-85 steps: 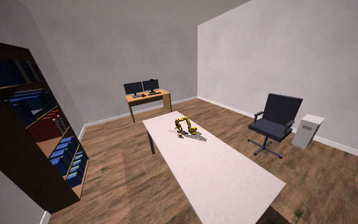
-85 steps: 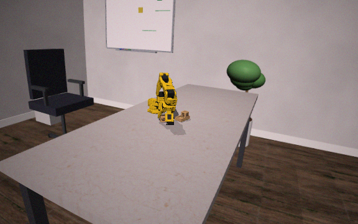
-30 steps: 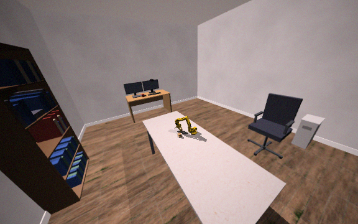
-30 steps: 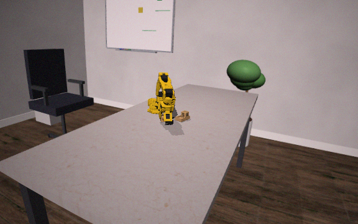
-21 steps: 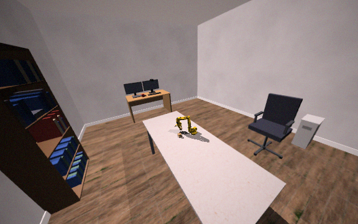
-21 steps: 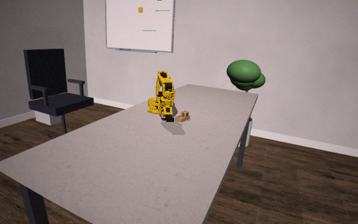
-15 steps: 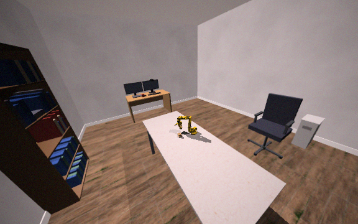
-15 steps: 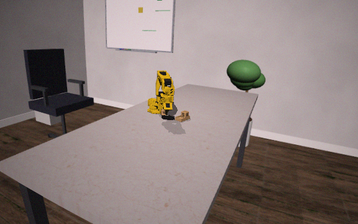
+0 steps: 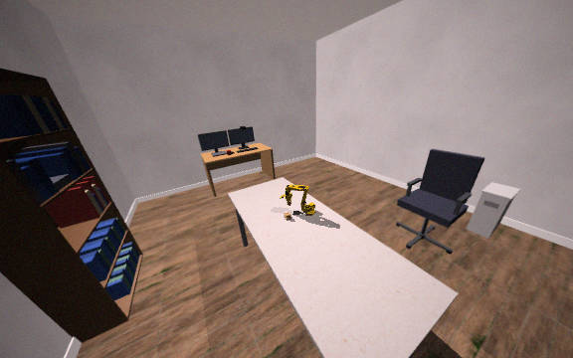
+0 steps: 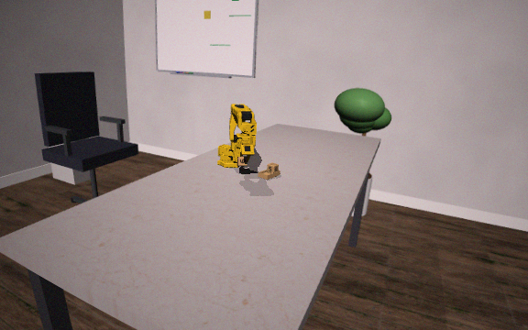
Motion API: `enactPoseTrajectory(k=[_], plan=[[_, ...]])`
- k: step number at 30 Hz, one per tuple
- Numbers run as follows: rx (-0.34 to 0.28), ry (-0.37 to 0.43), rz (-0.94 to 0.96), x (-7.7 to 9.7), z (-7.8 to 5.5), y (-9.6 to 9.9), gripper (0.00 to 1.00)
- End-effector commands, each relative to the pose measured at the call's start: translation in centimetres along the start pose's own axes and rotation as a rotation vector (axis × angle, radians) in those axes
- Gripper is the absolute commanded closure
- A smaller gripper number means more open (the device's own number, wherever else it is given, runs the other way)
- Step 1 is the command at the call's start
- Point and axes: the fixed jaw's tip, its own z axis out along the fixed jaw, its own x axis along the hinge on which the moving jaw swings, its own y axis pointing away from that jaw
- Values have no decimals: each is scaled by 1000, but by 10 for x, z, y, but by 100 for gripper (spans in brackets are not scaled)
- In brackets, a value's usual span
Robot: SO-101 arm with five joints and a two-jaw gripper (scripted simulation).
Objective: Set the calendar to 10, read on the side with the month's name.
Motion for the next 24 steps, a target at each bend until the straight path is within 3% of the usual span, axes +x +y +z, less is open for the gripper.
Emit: enactPoseTrajectory(k=[1, 16, 24], plan=[[-5, -47, 2, -3, -5, 2, 100], [-6, -54, 2, -3, -5, 2, 100], [-15, -174, -1, -11, -3, 2, 100]])
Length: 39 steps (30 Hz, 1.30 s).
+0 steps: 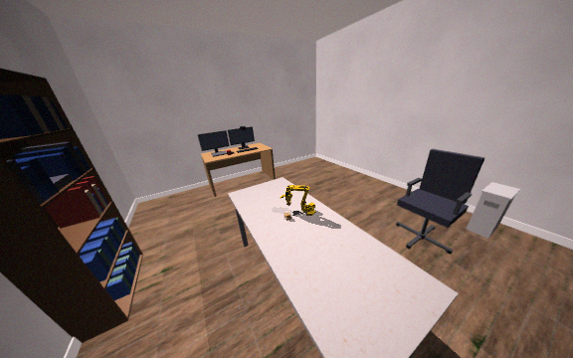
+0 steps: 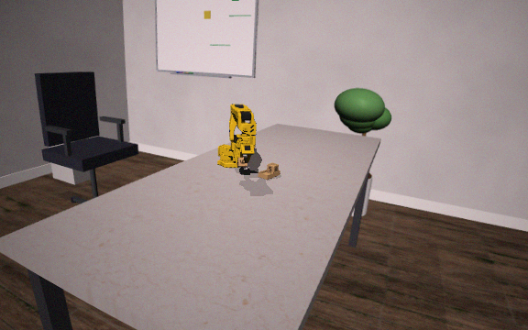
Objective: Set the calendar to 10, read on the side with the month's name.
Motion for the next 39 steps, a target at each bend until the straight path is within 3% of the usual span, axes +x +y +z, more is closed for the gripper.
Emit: enactPoseTrajectory(k=[1, 13, 28, 37, 39], plan=[[-11, -127, -1, -9, -4, 1, 100], [-24, -343, -5, -21, -3, 1, 100], [-27, -400, -6, -25, -2, 1, 100], [-35, -573, -12, -37, 0, 1, 100], [-35, -573, -12, -37, 0, 1, 100]])
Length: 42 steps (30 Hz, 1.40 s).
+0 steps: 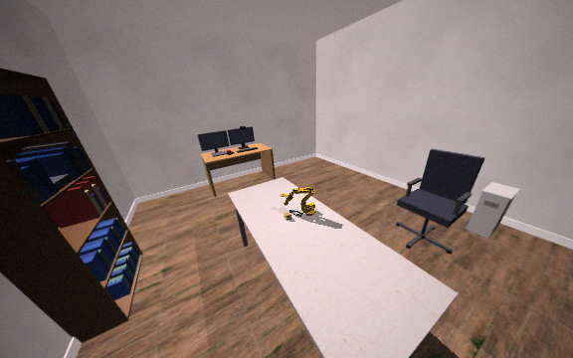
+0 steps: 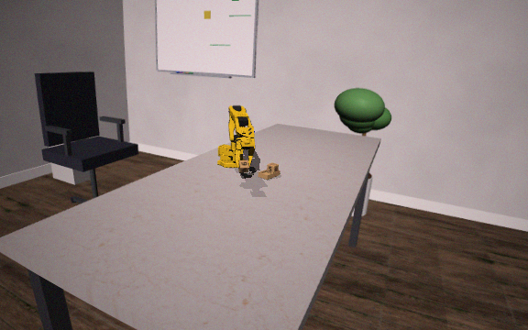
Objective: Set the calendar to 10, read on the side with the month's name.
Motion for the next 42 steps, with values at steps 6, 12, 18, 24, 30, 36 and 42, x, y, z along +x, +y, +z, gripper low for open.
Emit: enactPoseTrajectory(k=[6, 12, 18, 24, 30, 36, 42], plan=[[-7, -218, -10, -17, 0, -1, 100], [-9, -279, -13, -19, 0, -1, 100], [-9, -282, -13, -20, 0, -1, 100], [-9, -293, -13, -21, 1, -1, 100], [-11, -340, -15, -25, 6, -1, 100], [-12, -392, -17, -29, 10, -1, 100], [-14, -486, -20, -35, 15, -1, 100]])
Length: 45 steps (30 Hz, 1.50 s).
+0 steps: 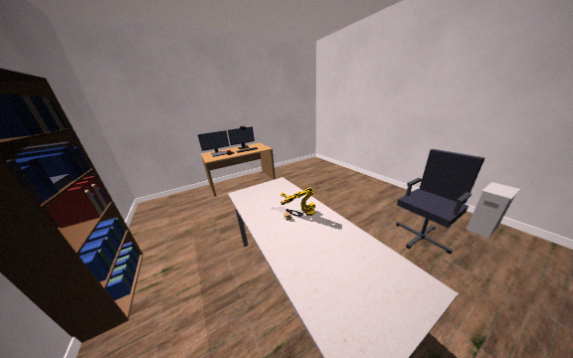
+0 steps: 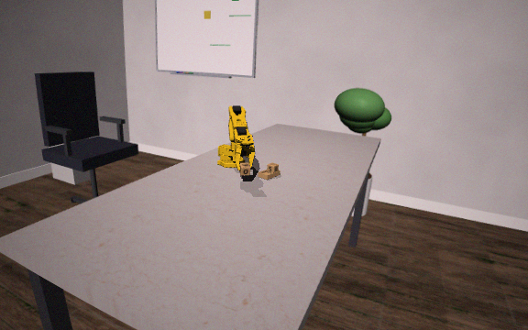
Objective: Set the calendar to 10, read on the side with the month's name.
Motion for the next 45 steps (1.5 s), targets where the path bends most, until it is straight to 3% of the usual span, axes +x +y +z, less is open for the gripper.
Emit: enactPoseTrajectory(k=[1, 7, 18, 43, 45], plan=[[1, -110, -9, -10, 5, -1, 100], [0, -199, -12, -13, 7, -1, 100], [-1, -274, -15, -15, 6, -2, 100], [-1, -282, -16, -15, 5, -2, 100], [15, -266, -32, -7, 5, -5, 100]])
